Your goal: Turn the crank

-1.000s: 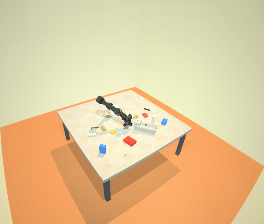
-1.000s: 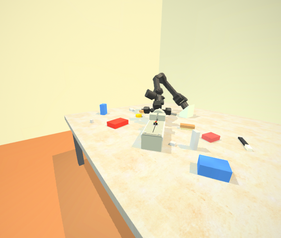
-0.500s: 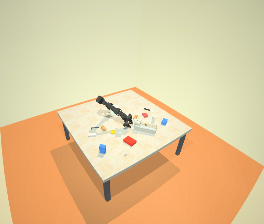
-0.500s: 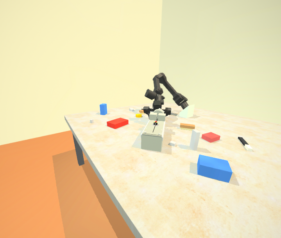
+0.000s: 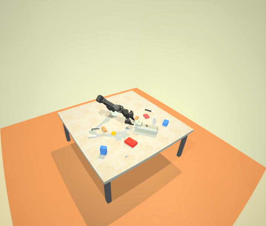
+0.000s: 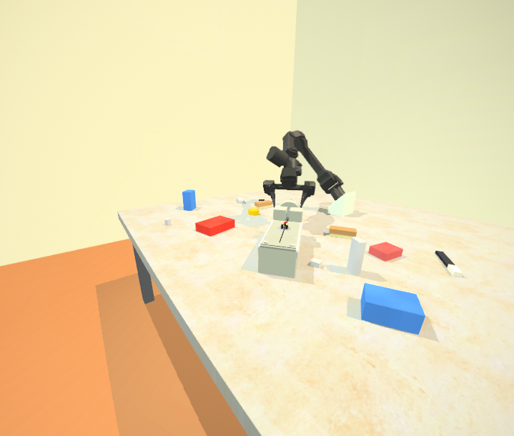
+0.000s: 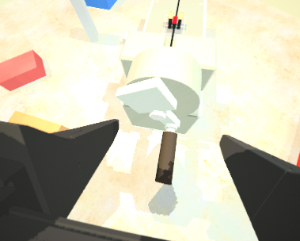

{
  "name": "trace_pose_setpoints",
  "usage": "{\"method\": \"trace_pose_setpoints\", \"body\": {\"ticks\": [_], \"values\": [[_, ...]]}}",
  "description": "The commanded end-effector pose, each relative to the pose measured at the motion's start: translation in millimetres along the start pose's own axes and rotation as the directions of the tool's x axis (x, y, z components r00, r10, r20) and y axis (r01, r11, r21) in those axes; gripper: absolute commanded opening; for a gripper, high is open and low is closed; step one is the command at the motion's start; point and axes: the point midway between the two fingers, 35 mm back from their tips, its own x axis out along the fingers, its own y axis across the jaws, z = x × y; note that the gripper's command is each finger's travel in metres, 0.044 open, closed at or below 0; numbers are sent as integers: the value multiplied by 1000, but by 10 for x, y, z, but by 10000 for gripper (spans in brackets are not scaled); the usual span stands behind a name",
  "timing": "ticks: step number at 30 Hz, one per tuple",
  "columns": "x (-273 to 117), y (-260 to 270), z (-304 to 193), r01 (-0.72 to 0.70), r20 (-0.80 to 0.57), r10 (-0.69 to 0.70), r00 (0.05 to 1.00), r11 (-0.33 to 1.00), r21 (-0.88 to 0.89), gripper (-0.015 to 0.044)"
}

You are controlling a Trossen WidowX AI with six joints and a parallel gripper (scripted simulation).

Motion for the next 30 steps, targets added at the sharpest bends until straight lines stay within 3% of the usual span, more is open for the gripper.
{"method": "trace_pose_setpoints", "body": {"ticks": [1,12,30], "values": [[-200,-26,247,7,12,-7,1000,1000,2,440],[-760,35,720,2,12,-2,1000,1000,-2,440],[-182,56,1376,271,-63,-264,962,930,247,440]]}}
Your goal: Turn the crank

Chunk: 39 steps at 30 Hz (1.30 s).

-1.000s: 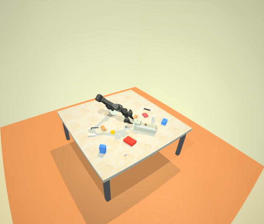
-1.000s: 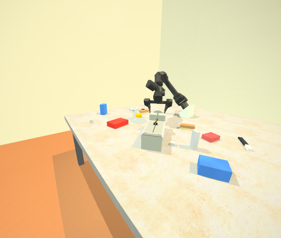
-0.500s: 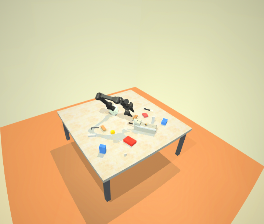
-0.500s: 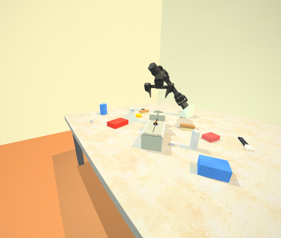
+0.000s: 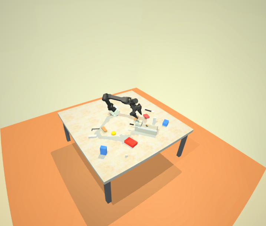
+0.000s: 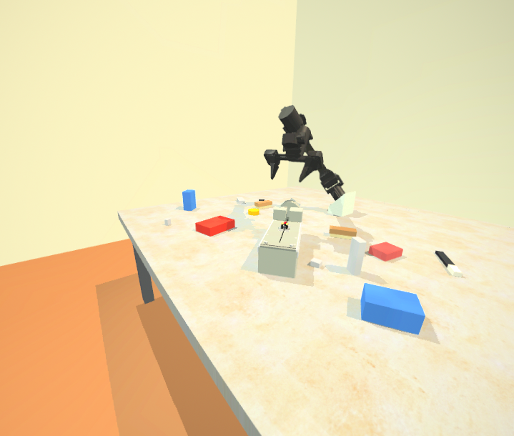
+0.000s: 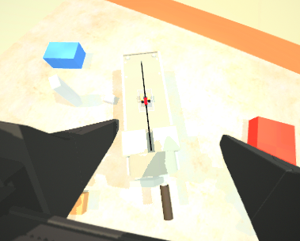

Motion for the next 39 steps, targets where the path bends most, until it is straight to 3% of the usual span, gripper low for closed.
{"method": "trace_pose_setpoints", "body": {"ticks": [1,11,21,39], "values": [[107,96,166,72,5,-72,997,995,71,440],[334,366,407,208,8,-214,977,954,215,440],[738,367,60,209,8,-216,976,954,214,440],[738,367,60,209,8,-216,976,954,214,440]]}}
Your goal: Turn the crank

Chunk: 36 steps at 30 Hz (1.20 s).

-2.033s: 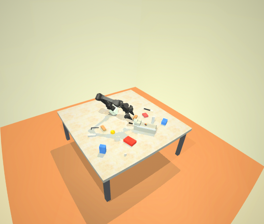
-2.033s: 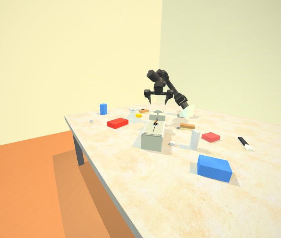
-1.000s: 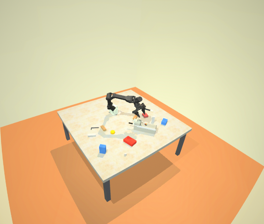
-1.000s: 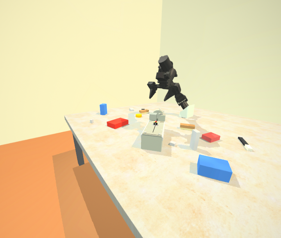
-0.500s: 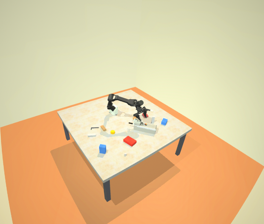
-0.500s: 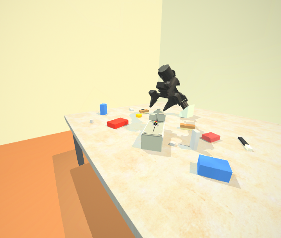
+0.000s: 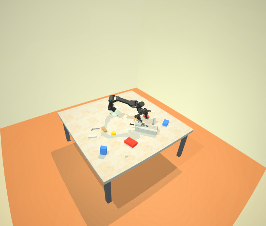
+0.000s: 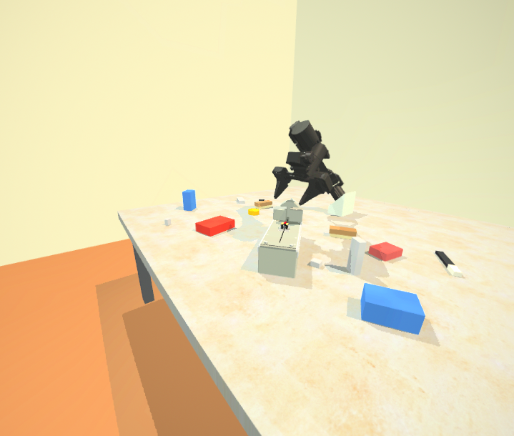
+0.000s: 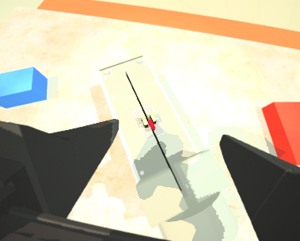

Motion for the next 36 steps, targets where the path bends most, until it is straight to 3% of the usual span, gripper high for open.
{"method": "trace_pose_setpoints", "body": {"ticks": [1,14,36], "values": [[2,8,-4,-5,1,5,1000,1000,-3,440],[-368,-35,329,-12,-3,12,1000,1000,-10,440],[-889,-828,-215,-333,-50,336,941,884,-328,440]]}}
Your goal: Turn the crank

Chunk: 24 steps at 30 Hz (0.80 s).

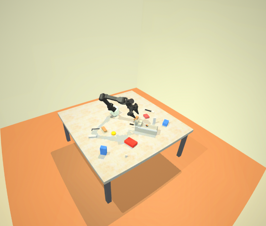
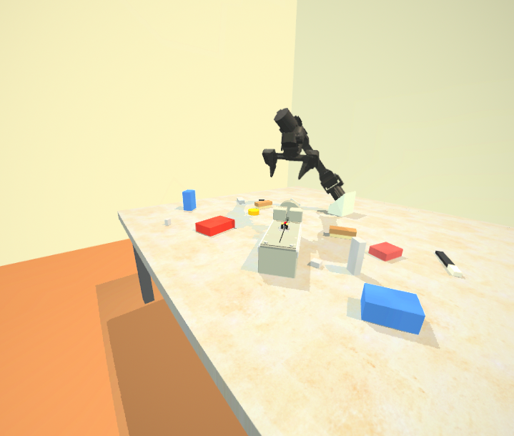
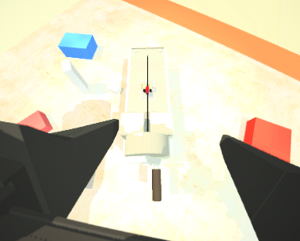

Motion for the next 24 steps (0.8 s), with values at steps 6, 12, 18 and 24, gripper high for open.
{"method": "trace_pose_setpoints", "body": {"ticks": [6,12,18,24], "values": [[-250,-30,-320,-112,24,116,993,987,-116,440],[-221,-31,-339,-113,24,116,993,987,-116,440],[21,-37,-522,-114,23,117,993,987,-116,440],[245,-39,-735,-113,23,116,993,987,-116,440]]}}
